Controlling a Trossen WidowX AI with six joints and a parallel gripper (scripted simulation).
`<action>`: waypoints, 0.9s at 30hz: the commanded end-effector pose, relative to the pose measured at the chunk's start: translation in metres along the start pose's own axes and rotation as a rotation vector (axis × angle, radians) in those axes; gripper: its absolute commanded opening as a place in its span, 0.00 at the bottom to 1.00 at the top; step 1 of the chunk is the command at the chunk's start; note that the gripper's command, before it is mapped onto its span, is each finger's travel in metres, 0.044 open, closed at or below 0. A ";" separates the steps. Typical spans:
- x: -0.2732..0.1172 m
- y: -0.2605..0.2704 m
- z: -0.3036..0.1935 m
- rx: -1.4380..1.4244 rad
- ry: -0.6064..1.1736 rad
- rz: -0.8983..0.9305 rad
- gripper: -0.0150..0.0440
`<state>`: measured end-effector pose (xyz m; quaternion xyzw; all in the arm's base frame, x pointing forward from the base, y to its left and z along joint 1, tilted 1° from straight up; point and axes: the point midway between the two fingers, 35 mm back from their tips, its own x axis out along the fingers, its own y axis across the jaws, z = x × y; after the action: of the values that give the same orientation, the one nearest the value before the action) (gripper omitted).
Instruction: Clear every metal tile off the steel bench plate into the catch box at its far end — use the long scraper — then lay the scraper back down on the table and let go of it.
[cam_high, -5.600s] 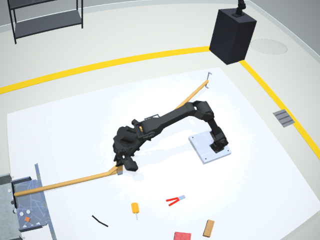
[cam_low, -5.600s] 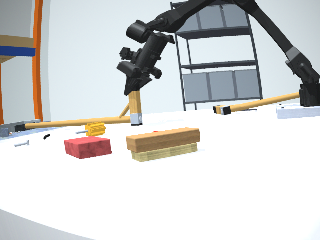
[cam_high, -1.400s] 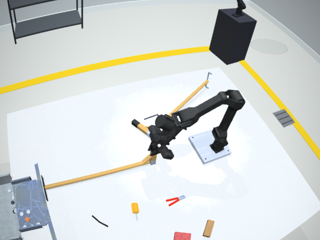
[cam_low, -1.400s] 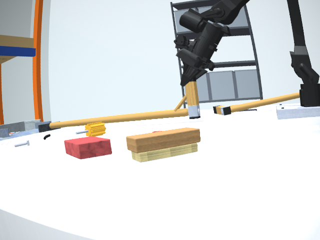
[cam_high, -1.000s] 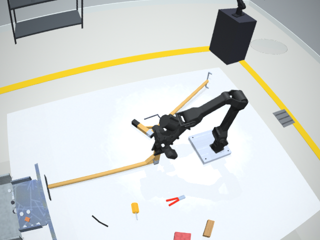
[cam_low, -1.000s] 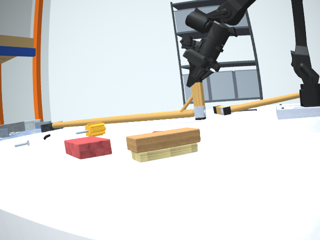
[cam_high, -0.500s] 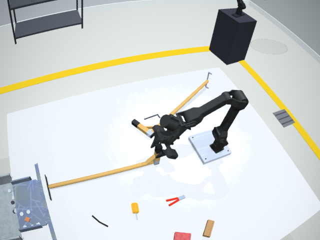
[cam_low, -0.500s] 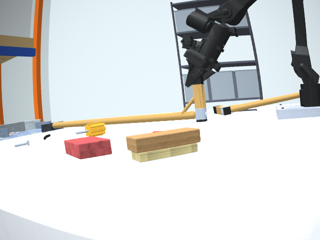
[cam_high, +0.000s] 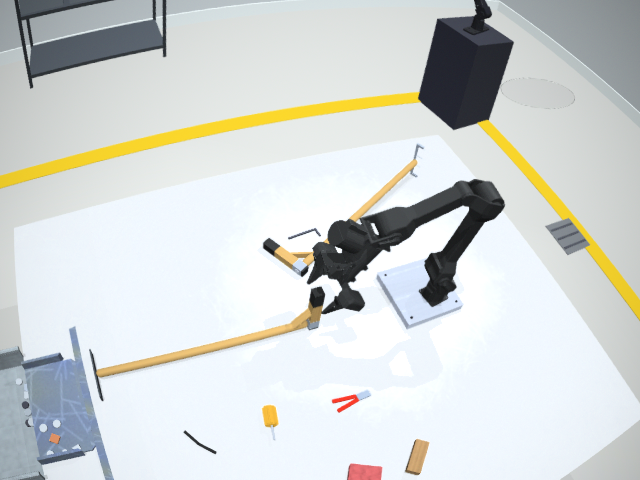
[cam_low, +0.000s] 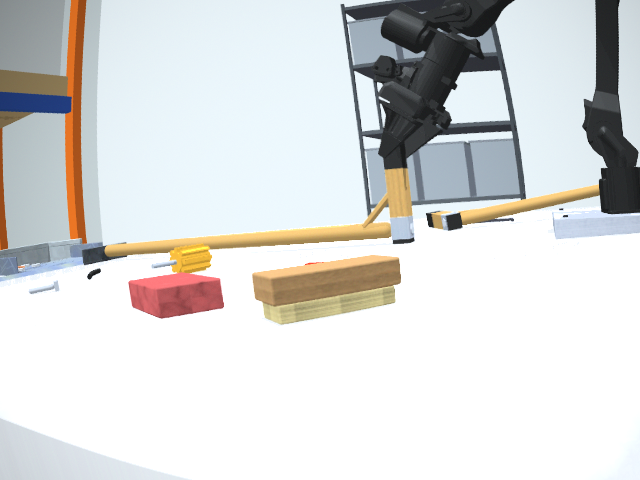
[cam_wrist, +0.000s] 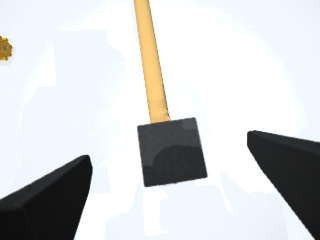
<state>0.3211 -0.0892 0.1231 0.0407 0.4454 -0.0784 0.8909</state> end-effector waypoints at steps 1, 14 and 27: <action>-0.014 0.000 0.004 -0.005 -0.013 0.002 1.00; -0.040 0.000 0.009 0.001 -0.044 0.007 1.00; -0.115 -0.007 0.064 0.025 -0.320 0.043 1.00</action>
<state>0.3053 -0.0930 0.2258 0.0483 0.3332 -0.0722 0.9389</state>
